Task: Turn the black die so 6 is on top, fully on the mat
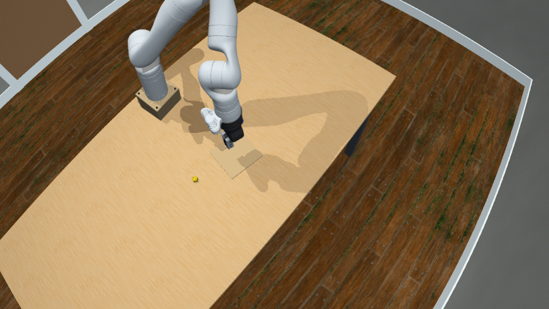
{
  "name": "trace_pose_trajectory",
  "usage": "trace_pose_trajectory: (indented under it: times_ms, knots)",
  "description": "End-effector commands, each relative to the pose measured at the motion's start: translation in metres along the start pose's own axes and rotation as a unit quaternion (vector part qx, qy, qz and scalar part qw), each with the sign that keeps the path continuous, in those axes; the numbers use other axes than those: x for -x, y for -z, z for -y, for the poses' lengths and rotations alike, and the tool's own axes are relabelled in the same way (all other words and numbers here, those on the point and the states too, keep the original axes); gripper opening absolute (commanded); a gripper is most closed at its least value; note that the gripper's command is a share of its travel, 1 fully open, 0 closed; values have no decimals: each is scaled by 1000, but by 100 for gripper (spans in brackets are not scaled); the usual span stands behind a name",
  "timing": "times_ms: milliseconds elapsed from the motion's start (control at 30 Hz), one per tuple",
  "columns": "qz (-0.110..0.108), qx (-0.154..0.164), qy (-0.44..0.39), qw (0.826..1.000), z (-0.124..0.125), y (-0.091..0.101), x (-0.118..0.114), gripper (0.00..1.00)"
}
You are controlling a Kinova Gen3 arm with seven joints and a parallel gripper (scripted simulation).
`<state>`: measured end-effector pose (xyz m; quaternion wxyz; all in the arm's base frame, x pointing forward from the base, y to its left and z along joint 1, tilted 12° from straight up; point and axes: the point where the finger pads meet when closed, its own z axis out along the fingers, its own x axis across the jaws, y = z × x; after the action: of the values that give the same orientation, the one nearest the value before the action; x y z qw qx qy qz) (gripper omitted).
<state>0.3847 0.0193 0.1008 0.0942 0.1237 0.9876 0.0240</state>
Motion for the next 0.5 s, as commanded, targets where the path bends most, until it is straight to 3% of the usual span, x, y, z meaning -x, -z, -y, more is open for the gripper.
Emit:
trace_pose_trajectory:
  times_ms: [0,467]
  knots:
    - [2,0,-9,1000,-7,0,-1,34]
    - [8,3,-73,997,-18,3,-3,34]
